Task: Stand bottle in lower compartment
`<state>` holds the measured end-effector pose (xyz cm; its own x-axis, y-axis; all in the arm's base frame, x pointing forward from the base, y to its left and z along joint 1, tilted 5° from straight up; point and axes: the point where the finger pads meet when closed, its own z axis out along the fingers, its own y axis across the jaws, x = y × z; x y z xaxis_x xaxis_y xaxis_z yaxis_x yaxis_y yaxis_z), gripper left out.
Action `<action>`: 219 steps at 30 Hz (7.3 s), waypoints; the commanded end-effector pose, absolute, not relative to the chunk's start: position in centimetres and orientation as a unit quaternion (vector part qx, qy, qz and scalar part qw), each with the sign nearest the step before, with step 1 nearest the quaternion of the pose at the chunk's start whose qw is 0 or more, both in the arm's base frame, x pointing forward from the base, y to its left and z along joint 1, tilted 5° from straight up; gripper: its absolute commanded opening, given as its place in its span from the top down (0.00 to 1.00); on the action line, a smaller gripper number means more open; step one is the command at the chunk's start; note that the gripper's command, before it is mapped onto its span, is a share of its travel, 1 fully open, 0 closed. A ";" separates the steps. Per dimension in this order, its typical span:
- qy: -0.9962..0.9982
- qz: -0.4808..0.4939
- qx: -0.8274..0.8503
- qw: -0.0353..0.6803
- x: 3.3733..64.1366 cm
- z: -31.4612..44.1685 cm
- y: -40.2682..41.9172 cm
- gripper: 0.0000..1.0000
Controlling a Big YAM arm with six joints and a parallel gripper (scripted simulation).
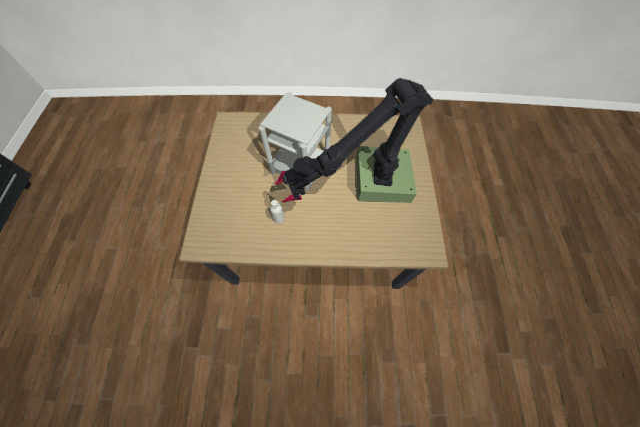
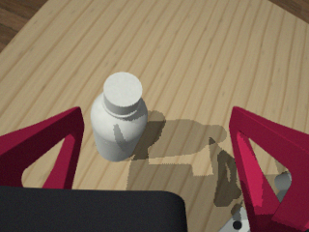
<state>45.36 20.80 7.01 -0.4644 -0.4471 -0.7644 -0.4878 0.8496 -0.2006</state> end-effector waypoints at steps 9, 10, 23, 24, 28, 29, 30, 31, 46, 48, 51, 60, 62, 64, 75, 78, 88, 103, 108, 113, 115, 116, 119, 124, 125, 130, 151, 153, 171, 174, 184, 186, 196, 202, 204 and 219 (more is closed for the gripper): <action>0.869 0.090 -0.218 0.435 39.9 6.7 20.3 0.12; 0.870 0.093 -0.216 0.433 39.5 6.5 20.2 0.12; 0.872 0.102 -0.210 0.430 38.9 6.4 20.2 0.12; 0.872 0.102 -0.210 0.430 39.0 6.5 20.2 0.12; 0.871 0.102 -0.209 0.432 39.3 6.6 20.3 0.12; 0.871 0.102 -0.209 0.432 39.3 6.7 20.4 0.12; 0.871 0.102 -0.209 0.432 39.3 6.7 20.4 0.12; 0.871 0.102 -0.209 0.432 39.4 6.7 20.4 0.12; 0.870 0.102 -0.209 0.435 39.7 7.3 20.7 0.12; 0.870 0.102 -0.209 0.435 39.9 7.6 20.8 0.12; 0.870 0.102 -0.208 0.436 40.0 7.9 21.0 0.12; 0.870 0.102 -0.209 0.435 40.2 7.6 21.0 0.12; 0.870 0.102 -0.209 0.434 40.2 7.6 21.1 0.12; 0.870 0.102 -0.209 0.434 40.2 7.5 21.1 0.12; 0.871 0.101 -0.210 0.433 40.3 7.4 21.1 0.12; 0.872 0.100 -0.211 0.430 40.4 7.4 21.1 0.12; 0.871 0.100 -0.210 0.433 40.8 7.7 21.1 0.12; 0.869 0.100 -0.210 0.437 40.9 7.9 21.1 0.12; 0.869 0.100 -0.210 0.437 40.9 7.8 21.1 0.12; 0.869 0.101 -0.210 0.438 41.1 7.7 21.2 0.12; 0.868 0.101 -0.209 0.438 41.2 7.6 21.2 0.12; 0.868 0.101 -0.209 0.438 41.3 7.5 21.3 0.12; 0.868 0.100 -0.209 0.438 41.6 7.2 21.4 0.12; 0.868 0.100 -0.209 0.438 42.2 6.6 21.6 0.12; 0.868 0.100 -0.209 0.438 42.2 6.6 21.6 0.12; 0.869 0.099 -0.209 0.438 43.2 5.7 22.0 0.12; 0.870 0.095 -0.208 0.436 47.9 0.9 23.6 0.12; 0.870 0.094 -0.208 0.436 48.4 0.4 23.8 0.12; 0.870 0.094 -0.208 0.438 50.1 -0.9 24.6 0.12; 0.868 0.095 -0.207 0.442 50.3 -0.4 24.6 0.12; 0.865 0.096 -0.207 0.446 50.4 0.2 24.7 0.12; 0.865 0.096 -0.207 0.447 50.4 0.3 24.7 0.12; 0.866 0.096 -0.207 0.444 50.3 0.0 24.7 0.12; 0.867 0.096 -0.207 0.443 50.3 -0.2 24.6 0.12; 0.867 0.095 -0.207 0.443 50.3 -0.2 24.6 0.12; 0.869 0.094 -0.209 0.438 50.4 0.0 24.4 0.12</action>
